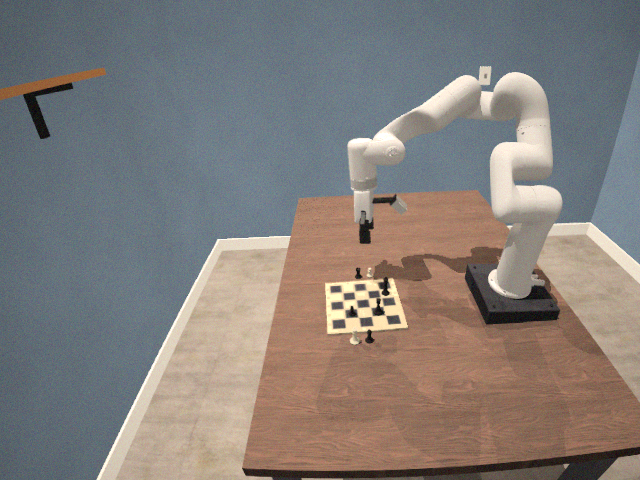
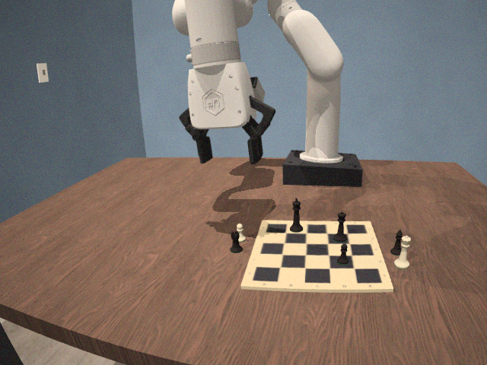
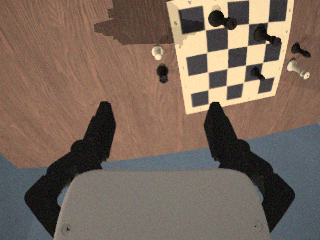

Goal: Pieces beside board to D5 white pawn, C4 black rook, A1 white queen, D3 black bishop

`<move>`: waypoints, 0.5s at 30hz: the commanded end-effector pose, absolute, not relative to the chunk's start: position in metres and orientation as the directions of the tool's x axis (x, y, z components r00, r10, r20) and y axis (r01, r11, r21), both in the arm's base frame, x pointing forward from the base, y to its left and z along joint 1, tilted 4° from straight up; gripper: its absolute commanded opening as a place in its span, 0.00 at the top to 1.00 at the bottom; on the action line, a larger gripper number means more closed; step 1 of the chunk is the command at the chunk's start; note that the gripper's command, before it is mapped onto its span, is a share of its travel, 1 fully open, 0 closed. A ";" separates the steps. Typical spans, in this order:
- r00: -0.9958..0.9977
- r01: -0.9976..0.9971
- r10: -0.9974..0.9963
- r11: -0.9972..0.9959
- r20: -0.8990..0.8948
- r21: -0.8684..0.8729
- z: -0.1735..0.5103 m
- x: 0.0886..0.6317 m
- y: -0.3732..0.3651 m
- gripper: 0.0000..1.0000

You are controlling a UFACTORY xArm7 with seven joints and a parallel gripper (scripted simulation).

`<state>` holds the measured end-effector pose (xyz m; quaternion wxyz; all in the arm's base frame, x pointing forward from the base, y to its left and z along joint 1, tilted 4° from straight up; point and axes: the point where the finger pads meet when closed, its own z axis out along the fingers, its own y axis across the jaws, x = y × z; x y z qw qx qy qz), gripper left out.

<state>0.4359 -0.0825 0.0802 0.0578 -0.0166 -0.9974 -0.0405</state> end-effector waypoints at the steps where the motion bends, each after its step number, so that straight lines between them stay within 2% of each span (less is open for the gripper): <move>1: -0.996 -0.052 -0.055 0.998 0.075 0.041 0.076 0.428 -0.076 0.00; 15: -0.996 -0.055 -0.058 0.998 0.074 0.040 0.076 0.428 -0.076 0.00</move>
